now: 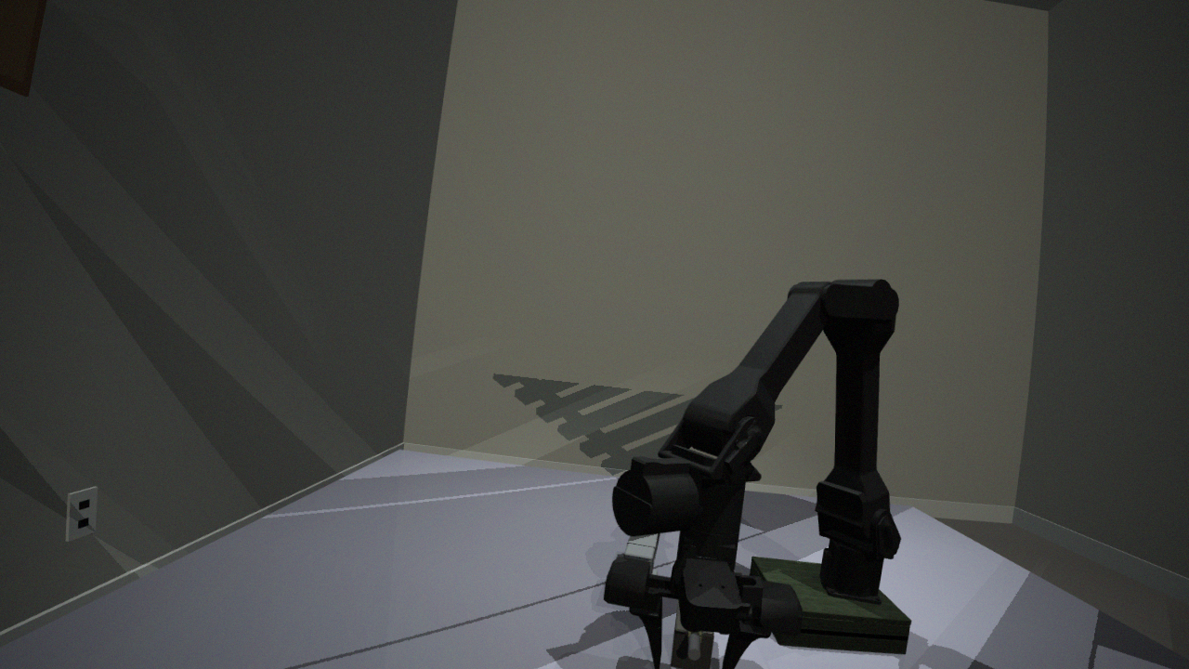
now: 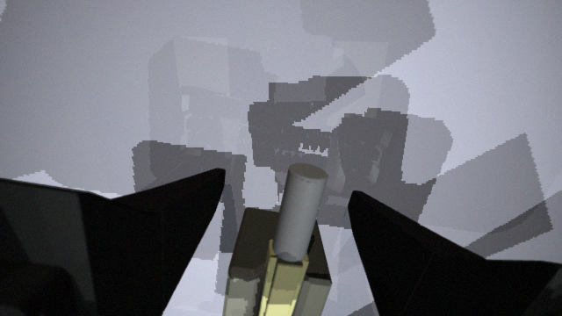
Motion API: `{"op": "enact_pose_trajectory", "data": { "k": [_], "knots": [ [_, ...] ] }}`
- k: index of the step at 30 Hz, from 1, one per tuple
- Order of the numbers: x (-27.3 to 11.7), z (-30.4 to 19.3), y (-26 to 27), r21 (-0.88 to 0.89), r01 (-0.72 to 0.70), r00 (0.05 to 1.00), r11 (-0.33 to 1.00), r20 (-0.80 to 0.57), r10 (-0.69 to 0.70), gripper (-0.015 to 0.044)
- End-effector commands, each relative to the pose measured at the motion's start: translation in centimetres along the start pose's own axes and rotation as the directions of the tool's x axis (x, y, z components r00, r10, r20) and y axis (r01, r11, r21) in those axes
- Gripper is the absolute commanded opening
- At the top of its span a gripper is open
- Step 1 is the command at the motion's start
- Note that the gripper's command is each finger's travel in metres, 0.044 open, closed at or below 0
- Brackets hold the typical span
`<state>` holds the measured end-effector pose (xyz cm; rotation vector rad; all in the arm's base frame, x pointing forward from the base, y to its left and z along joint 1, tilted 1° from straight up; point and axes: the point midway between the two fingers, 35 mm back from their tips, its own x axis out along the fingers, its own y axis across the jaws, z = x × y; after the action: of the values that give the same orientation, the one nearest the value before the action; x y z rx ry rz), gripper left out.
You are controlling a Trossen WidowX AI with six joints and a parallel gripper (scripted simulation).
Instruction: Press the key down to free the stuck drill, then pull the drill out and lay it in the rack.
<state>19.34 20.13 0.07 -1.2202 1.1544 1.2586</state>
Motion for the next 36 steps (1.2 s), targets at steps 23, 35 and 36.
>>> {"op": "enact_pose_trajectory", "data": {
  "k": [23,35,36],
  "knots": [
    [-8.0,0.1,-0.1,0.006,-0.004,1.0,1.0,-0.01,0.004,0.044],
    [-11.2,-9.2,-8.2,0.461,0.161,0.986,0.873,-0.044,-0.159,0.044],
    [-11.8,-10.5,-8.9,0.504,0.184,0.982,0.844,-0.061,-0.178,0.044]
  ]
}}
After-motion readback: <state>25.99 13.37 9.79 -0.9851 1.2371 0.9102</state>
